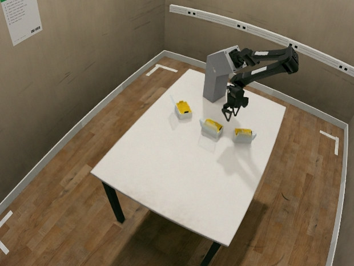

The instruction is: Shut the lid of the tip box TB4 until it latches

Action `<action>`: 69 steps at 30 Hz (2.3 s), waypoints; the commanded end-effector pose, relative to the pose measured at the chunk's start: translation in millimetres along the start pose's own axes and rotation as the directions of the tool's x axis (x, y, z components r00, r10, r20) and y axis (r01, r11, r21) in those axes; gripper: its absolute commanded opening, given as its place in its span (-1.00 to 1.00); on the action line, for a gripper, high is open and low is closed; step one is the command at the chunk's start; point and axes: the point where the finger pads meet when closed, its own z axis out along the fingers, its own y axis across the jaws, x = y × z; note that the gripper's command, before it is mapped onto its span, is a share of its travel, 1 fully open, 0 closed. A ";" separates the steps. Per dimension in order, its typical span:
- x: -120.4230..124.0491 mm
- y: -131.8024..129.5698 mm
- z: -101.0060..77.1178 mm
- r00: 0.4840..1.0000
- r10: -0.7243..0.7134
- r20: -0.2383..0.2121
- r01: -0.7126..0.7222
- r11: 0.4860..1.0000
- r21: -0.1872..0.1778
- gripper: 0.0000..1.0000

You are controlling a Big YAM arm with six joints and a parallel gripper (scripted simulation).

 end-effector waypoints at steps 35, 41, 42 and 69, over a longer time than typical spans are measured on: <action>69.6 -22.9 -22.7 0.971 -0.034 -0.238 0.054 0.995 0.078 -1.00; 109.2 -21.7 -35.4 0.948 -0.010 -0.319 0.037 0.996 0.079 -1.00; 109.1 -25.6 -37.6 0.945 -0.019 -0.326 0.050 0.995 0.085 -1.00; 202.6 -7.5 -81.8 0.820 -0.052 -0.570 0.059 0.998 -0.006 -1.00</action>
